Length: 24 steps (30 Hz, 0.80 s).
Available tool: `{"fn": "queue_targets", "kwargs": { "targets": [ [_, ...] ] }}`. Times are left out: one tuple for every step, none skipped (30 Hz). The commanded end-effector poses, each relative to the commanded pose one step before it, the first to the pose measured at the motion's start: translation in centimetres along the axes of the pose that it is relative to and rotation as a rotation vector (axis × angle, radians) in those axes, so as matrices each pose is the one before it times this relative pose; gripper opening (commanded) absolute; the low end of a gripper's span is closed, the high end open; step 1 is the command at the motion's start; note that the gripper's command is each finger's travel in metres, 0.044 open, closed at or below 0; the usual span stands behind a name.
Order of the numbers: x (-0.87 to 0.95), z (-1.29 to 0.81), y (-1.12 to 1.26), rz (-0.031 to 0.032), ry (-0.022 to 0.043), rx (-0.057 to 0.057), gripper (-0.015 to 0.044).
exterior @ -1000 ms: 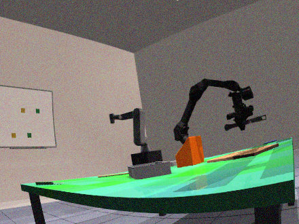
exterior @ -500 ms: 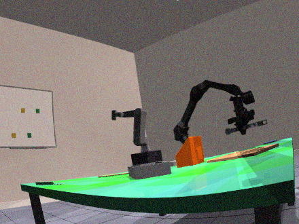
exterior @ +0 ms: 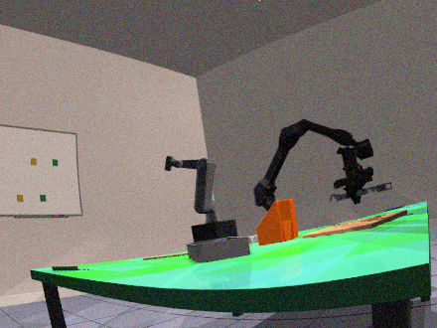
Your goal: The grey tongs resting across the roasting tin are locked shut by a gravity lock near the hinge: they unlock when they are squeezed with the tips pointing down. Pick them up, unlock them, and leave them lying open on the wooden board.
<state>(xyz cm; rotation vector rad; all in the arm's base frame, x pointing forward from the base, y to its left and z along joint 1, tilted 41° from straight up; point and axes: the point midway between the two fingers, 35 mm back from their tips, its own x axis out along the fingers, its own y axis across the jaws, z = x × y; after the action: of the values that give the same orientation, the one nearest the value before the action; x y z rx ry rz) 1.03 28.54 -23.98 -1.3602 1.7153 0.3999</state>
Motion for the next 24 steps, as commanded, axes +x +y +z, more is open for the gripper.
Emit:
{"fn": "queue_targets", "kwargs": {
  "targets": [
    [0.586,-0.051,0.015,0.00294,0.00064,-0.0038,-0.015],
    [0.163,-0.012,-0.005,-0.00001,0.00002,0.0,-0.015],
    [0.162,-0.012,-0.005,-0.00001,0.00002,0.0,-0.015],
    [0.162,-0.013,-0.006,-0.00001,0.00002,0.0,-0.015],
    [0.162,-0.014,-0.006,-0.00001,0.00002,0.0,-0.015],
    [0.162,-0.014,-0.006,-0.00001,0.00002,0.0,-0.015],
    [0.162,-0.015,-0.007,-0.00001,0.00002,0.0,-0.015],
    [0.162,-0.016,-0.007,-0.00001,0.00002,0.0,-0.015],
    [0.162,-0.017,-0.007,-0.00001,0.00002,0.0,-0.015],
    [0.161,-0.017,-0.008,-0.00001,0.00002,0.0,-0.015],
    [0.161,-0.018,-0.008,-0.00001,0.00002,0.0,-0.015],
    [0.161,-0.019,-0.008,-0.00001,0.00002,0.0,-0.015],
    [0.161,-0.019,-0.009,-0.00001,0.00002,0.0,-0.015],
    [0.161,-0.02,-0.009,-0.00001,0.00002,0.0,-0.015],
    [0.16,-0.021,-0.009,-0.00001,0.00003,0.0,-0.015],
    [0.16,-0.021,-0.009,-0.00001,0.00003,0.0,-0.015],
    [0.16,-0.022,-0.01,-0.00001,0.00003,0.0,-0.015],
    [0.16,-0.023,-0.01,-0.00001,0.00003,0.0,-0.015],
    [0.16,-0.024,-0.01,-0.00001,0.00003,0.0,-0.015],
    [0.159,-0.024,-0.011,-0.00001,0.00003,0.0,-0.015],
    [0.128,-0.02,-0.009,-0.00001,0.00002,0.0,-0.015],
    [0.077,-0.012,-0.005,-0.00001,0.00001,0.0,-0.015],
    [0.026,-0.004,-0.002,0.0,0.0,0.0,-0.015],
    [0.0,0.0,0.0,0.0,0.0,0.0,-0.015]
  ]
}}
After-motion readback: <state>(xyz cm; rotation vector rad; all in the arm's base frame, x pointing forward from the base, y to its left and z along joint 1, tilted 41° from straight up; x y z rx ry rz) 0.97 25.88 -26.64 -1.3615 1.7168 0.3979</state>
